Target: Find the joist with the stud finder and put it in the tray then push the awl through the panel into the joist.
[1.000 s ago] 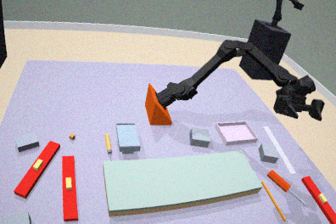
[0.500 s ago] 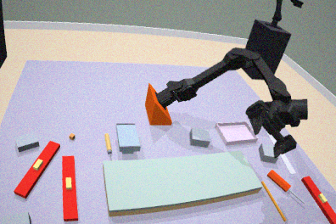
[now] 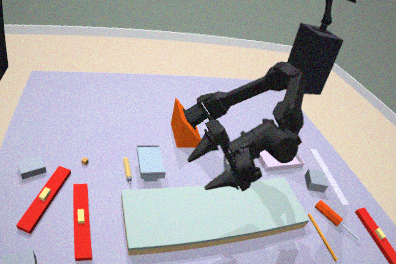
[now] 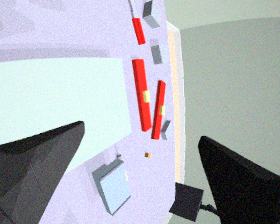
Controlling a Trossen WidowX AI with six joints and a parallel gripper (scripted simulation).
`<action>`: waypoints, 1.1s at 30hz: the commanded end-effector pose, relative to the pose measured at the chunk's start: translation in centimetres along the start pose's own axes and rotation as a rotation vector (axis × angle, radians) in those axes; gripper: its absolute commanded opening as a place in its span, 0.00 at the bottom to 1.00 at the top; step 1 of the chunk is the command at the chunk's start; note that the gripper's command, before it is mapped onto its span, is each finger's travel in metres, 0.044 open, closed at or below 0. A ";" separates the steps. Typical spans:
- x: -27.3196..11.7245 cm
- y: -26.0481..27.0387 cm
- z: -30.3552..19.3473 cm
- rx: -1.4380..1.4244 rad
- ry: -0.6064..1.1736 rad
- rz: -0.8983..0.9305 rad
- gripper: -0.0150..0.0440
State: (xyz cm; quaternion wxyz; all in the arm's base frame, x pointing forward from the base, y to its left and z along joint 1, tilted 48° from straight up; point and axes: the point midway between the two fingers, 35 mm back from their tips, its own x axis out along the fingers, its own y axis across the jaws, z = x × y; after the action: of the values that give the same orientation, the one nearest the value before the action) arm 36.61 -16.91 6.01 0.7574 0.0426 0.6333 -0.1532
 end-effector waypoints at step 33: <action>10.4 -2.7 -20.4 -0.188 0.300 0.970 1.00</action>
State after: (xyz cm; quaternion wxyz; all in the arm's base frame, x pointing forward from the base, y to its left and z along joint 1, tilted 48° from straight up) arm 18.35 -16.36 -7.84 0.6429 0.2832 0.6554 0.2774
